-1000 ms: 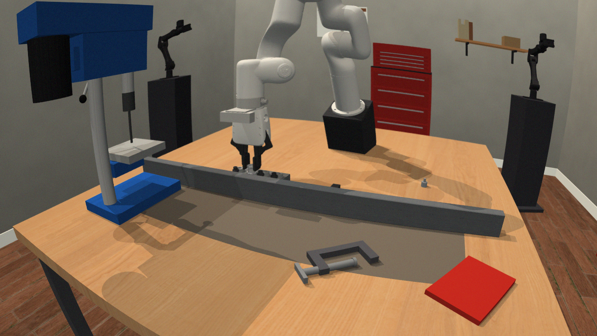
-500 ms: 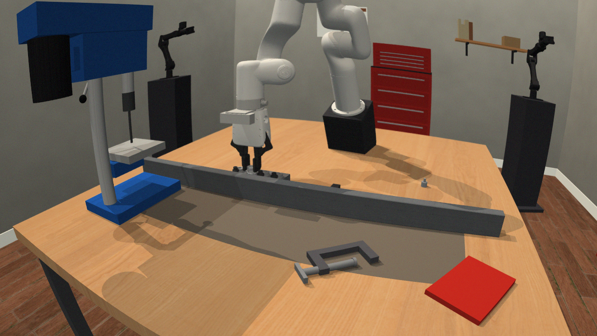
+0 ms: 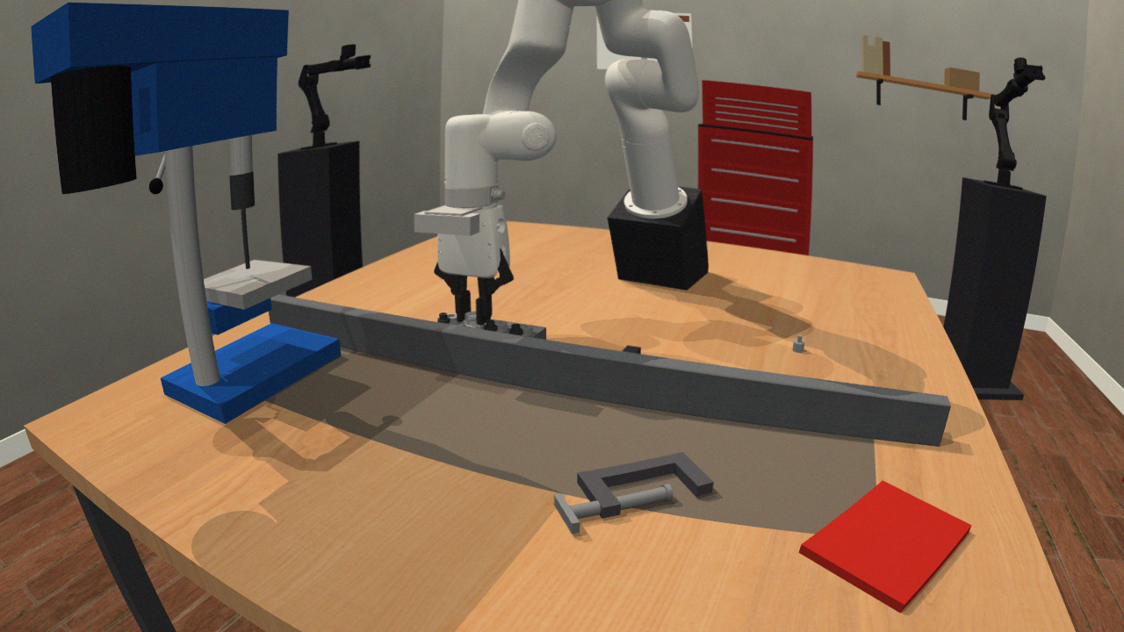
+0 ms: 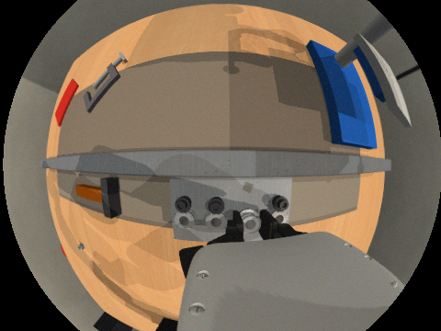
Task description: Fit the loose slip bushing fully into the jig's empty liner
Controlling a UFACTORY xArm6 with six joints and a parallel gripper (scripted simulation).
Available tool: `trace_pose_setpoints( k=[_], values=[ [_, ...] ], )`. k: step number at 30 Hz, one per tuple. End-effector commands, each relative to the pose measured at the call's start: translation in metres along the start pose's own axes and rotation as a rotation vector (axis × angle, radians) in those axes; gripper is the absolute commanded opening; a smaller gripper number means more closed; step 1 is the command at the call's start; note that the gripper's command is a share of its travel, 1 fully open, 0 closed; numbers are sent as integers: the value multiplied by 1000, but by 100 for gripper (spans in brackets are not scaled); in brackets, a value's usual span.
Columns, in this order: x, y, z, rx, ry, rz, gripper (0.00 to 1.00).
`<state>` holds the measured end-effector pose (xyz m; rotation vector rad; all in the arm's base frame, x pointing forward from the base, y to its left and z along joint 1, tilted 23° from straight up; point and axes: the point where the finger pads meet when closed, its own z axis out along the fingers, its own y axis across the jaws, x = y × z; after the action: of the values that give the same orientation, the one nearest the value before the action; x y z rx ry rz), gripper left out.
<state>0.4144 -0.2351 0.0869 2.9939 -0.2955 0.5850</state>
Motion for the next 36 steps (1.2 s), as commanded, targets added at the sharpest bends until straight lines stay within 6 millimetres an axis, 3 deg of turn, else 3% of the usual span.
trace_pose_setpoints(
  k=[1, 20, 21, 36],
  values=[
    [1, 0, 1, -1, 3, 0, 26],
    [1, 0, 3, -1, 3, 0, 26],
    [1, 0, 3, -1, 3, 0, 36],
    [1, 0, 3, -1, 3, 0, 36]
  ],
)
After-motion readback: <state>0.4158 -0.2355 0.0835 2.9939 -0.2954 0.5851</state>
